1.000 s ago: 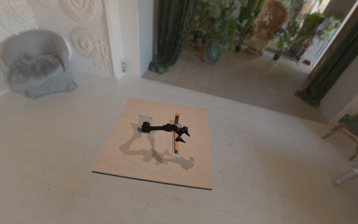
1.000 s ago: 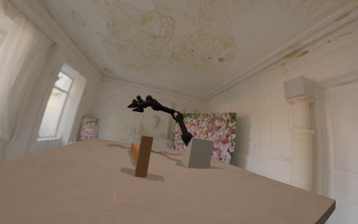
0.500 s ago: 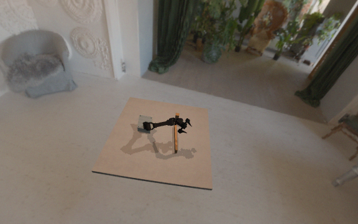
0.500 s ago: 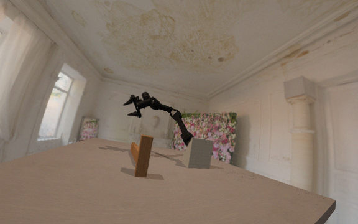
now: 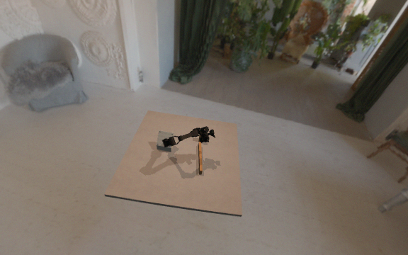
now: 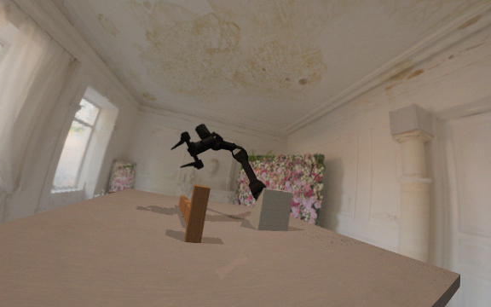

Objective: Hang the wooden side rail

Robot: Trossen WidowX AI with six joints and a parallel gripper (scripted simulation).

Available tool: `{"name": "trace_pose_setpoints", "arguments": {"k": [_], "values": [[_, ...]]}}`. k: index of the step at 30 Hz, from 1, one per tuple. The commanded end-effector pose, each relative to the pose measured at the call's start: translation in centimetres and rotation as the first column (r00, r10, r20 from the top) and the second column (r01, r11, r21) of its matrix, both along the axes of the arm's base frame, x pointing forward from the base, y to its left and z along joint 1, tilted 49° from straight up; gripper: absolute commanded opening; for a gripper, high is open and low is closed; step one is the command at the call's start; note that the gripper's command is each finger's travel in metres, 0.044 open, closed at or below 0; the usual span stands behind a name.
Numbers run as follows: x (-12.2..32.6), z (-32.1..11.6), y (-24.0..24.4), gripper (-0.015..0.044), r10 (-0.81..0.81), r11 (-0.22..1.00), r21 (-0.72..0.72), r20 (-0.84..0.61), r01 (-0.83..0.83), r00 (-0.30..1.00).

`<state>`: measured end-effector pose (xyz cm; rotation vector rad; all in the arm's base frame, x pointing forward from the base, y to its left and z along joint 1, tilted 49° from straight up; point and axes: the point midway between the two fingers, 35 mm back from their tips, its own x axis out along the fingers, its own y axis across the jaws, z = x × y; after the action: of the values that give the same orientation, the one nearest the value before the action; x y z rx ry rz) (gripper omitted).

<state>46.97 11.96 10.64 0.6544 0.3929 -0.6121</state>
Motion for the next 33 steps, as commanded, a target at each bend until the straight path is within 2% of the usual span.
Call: {"name": "trace_pose_setpoints", "arguments": {"k": [1,10,20,27,33], "values": [[-2.3,-4.4,1.5,0.0440,-0.107,0.982,0.154,-0.011,0.108,0.994],[-7.4,-11.1,3.0,0.0440,-0.352,0.855,0.392,-0.044,0.340,0.935],[-13.9,-17.1,3.0,0.0440,-0.624,0.610,0.568,-0.085,0.552,0.777],[-18.5,-20.1,1.9,0.0440,-0.782,0.416,0.659,-0.093,0.627,0.617],[-18.9,-20.4,1.8,0.0440,-0.795,0.397,0.667,-0.093,0.630,0.599]]}}
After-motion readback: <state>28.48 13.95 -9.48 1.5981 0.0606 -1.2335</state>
